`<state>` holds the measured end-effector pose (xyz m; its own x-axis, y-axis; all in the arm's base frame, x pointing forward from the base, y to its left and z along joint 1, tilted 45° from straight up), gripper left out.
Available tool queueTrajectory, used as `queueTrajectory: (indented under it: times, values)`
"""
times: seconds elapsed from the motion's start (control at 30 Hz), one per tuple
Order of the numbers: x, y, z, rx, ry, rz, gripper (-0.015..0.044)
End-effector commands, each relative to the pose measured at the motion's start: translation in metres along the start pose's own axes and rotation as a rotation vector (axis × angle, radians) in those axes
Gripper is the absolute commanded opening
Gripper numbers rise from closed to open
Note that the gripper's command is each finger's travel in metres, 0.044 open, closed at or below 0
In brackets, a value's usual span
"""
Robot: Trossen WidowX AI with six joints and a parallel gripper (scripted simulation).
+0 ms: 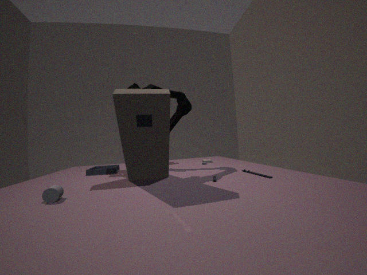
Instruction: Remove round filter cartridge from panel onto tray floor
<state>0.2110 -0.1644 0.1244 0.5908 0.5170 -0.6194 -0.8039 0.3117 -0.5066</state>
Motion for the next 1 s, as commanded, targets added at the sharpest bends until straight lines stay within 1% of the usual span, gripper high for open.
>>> queueTrajectory:
  times: [0.0,0.23,0.27,0.47,0.97]
  values:
    - [0.000,0.000,0.000,-0.002,0.001,0.003,0.0199]
    - [-0.004,-0.008,-0.002,-0.001,0.001,0.002,0.0015]
    - [-0.005,-0.011,-0.003,-0.001,0.001,0.001,0.0000]
    - [-0.014,-0.022,-0.006,0.001,0.002,-0.001,0.0000]
    - [-0.094,-0.025,-0.007,0.027,0.032,-0.021,0.0000]
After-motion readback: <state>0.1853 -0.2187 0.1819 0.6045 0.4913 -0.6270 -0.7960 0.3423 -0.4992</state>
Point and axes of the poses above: the point midway between the two fingers, 35 mm back from their tips, its own x axis out along the fingers, its own z axis across the jaws, y = z × x, the point moved 4 cm from there along -x, back along the fingers, and after that the axes turned 13 degrees about -x, right-handed, at the moved point
